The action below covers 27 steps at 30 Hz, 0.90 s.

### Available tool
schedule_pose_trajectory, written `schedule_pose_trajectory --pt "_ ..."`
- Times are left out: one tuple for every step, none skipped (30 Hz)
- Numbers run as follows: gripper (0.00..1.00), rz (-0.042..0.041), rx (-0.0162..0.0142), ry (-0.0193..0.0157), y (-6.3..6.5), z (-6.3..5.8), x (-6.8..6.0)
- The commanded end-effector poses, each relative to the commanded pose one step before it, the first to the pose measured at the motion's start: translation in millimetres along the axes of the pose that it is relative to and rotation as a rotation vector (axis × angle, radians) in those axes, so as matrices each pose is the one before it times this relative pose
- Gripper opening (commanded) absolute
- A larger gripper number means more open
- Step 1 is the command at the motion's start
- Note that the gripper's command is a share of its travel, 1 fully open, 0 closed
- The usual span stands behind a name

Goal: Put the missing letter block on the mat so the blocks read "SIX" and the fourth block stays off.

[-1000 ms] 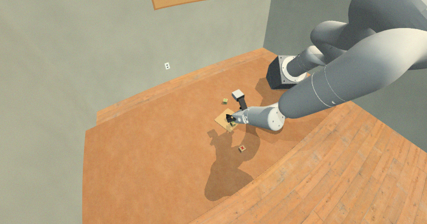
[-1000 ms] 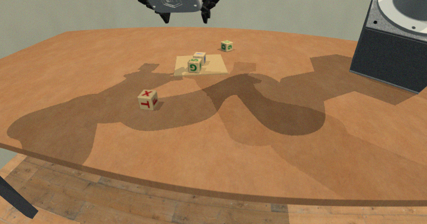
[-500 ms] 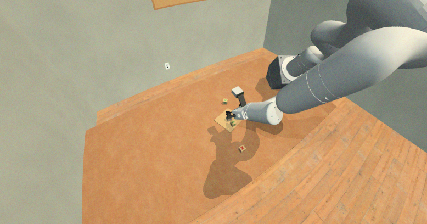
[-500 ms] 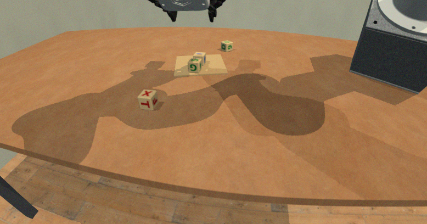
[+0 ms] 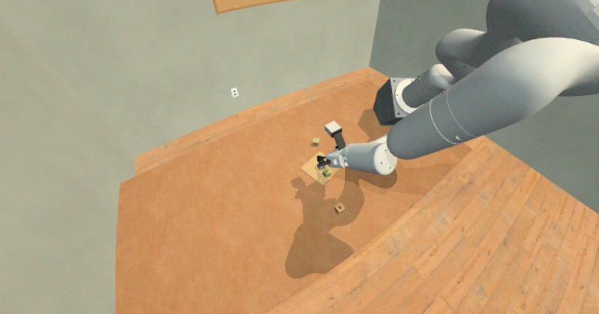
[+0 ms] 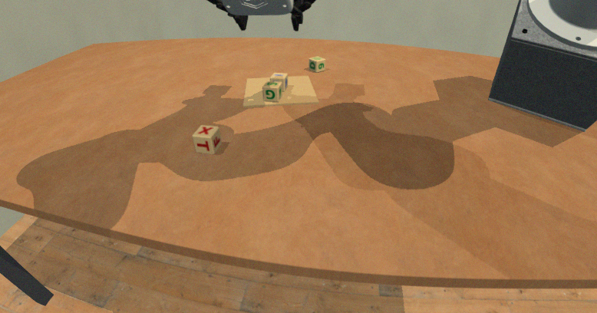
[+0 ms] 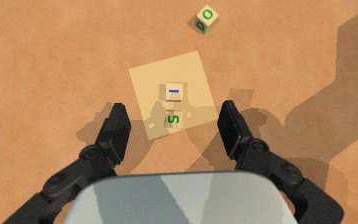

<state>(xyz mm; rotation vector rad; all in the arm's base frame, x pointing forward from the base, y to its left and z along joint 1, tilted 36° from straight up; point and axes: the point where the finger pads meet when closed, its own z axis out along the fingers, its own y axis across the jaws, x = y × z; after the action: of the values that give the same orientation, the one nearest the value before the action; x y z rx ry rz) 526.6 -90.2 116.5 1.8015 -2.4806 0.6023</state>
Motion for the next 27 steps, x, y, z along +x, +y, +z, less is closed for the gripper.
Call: schedule_pose_trajectory --pt "1.00 0.00065 0.00093 0.00025 -0.54 -0.32 0.30" --pt "1.00 0.00000 0.00000 0.00000 0.00 0.00 0.00" --pt "1.00 0.00000 0.00000 0.00000 0.00 0.00 0.00" --pt "1.00 0.00000 0.00000 0.00000 0.00 0.00 0.00" --pt "1.00 0.00000 0.00000 0.00000 0.00 0.00 0.00" --pt "1.00 0.00000 0.00000 0.00000 0.00 0.00 0.00" --pt "1.00 0.00000 0.00000 0.00000 0.00 0.00 0.00" --pt "1.00 0.00000 0.00000 0.00000 0.00 0.00 0.00" --pt "1.00 0.00000 0.00000 0.00000 0.00 0.00 0.00" --pt "1.00 0.00000 0.00000 0.00000 0.00 0.00 0.00" --pt "1.00 0.00000 0.00000 0.00000 0.00 0.00 0.00" --pt "1.00 0.00000 0.00000 0.00000 0.00 0.00 0.00" --pt "1.00 0.00000 0.00000 0.00000 0.00 0.00 0.00" --pt "1.00 0.00000 0.00000 0.00000 0.00 0.00 0.00" --pt "1.00 0.00000 0.00000 0.00000 0.00 0.00 0.00" --pt "1.00 0.00000 0.00000 0.00000 0.00 0.00 0.00" --pt "1.00 0.00000 0.00000 0.00000 0.00 0.00 0.00" --pt "1.00 0.00000 0.00000 0.00000 0.00 0.00 0.00" --pt "1.00 0.00000 0.00000 0.00000 0.00 0.00 0.00" --pt "1.00 0.00000 0.00000 0.00000 0.00 0.00 0.00" --pt "1.00 0.00000 0.00000 0.00000 0.00 0.00 0.00" --pt "1.00 0.00000 0.00000 0.00000 0.00 0.00 0.00" --pt "1.00 0.00000 0.00000 0.00000 0.00 0.00 0.00" --pt "1.00 0.00000 0.00000 0.00000 0.00 0.00 0.00" --pt "1.00 0.00001 0.00008 0.00009 -0.02 0.41 0.39" --pt "1.00 0.00005 0.00040 0.00045 -0.12 2.29 2.21" --pt "1.00 0.00000 0.00000 0.00000 0.00 0.00 0.00"
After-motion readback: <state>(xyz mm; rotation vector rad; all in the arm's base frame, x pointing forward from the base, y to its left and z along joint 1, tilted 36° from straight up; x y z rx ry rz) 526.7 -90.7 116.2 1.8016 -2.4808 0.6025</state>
